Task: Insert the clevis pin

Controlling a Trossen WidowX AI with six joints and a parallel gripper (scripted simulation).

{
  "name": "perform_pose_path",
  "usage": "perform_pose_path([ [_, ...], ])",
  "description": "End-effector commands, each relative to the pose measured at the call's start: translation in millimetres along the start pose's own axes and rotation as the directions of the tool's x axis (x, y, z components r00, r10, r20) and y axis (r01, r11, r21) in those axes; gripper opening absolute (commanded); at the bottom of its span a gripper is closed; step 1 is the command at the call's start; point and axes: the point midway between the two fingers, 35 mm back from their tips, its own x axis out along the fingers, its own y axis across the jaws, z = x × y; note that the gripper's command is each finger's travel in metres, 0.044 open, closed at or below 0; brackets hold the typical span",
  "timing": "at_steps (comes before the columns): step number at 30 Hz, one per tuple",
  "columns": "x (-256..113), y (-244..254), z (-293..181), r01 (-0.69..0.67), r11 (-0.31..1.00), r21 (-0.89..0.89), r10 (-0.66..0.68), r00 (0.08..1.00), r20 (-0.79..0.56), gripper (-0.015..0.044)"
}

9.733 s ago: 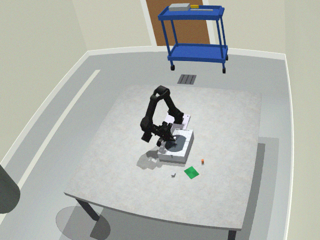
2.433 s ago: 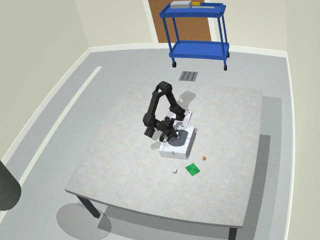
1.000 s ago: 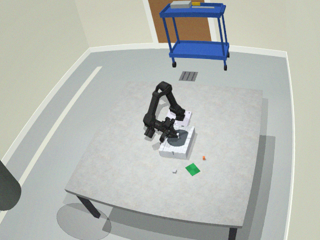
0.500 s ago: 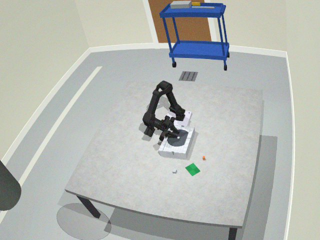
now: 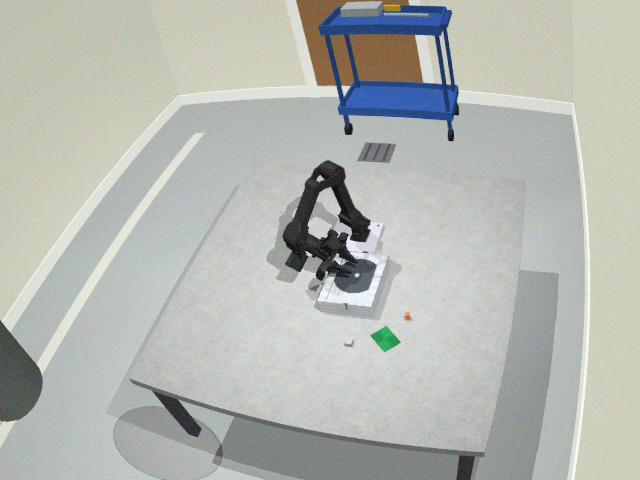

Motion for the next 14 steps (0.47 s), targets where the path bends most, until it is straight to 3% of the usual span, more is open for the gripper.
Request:
perform_pose_path([
  [1, -29.6, -4.3, -0.4, 0.06, 0.998, -0.011, -0.06, 0.997, -0.055, 0.0318],
  [6, -81.3, 1.1, 0.4, 0.153, 0.988, -0.003, -0.151, 0.978, -0.146, 0.044],
  [14, -83.3, 1.5, 0.5, 0.156, 0.988, -0.003, -0.155, 0.977, -0.15, 0.044],
])
